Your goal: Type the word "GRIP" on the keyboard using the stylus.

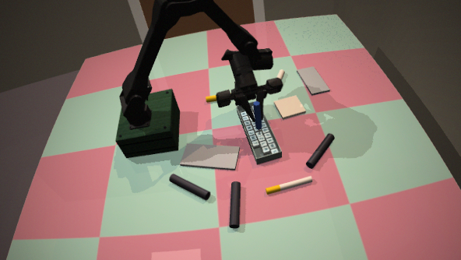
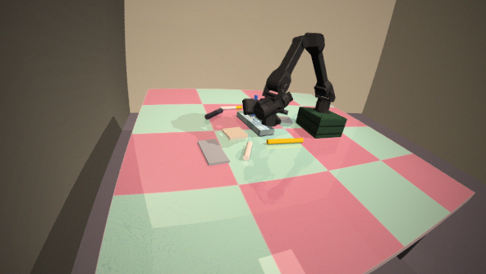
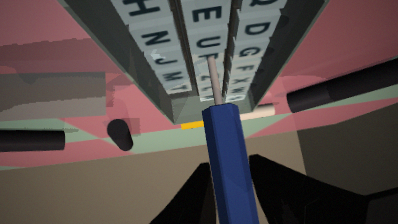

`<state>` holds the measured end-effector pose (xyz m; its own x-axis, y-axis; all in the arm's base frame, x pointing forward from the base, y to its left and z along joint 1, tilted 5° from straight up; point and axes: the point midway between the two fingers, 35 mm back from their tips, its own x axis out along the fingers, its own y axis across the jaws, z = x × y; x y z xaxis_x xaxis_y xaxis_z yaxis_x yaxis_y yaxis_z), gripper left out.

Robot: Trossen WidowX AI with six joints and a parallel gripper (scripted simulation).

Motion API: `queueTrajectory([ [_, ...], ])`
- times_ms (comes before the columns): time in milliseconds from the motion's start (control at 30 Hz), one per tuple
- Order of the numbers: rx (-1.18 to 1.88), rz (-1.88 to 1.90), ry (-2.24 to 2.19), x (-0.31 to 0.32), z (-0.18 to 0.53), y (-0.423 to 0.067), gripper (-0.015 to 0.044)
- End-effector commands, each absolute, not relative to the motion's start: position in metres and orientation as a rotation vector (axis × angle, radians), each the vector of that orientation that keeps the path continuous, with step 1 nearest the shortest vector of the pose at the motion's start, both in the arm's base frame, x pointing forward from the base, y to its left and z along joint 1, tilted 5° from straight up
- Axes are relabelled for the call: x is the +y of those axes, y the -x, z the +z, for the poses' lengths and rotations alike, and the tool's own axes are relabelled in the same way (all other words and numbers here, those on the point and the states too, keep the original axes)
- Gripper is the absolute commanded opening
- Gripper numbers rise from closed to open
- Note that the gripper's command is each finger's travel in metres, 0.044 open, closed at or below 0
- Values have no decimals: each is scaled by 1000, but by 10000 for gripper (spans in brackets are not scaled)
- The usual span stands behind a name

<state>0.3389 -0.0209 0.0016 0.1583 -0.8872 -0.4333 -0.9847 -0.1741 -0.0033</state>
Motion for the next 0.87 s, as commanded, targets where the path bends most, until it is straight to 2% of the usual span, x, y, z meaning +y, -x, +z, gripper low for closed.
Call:
queueTrajectory([
  [0,1807,486,2161,-22,1,-338,81],
  [400,1807,486,2161,-19,40,-338,81],
  [833,1810,495,2162,-19,36,-336,81],
])
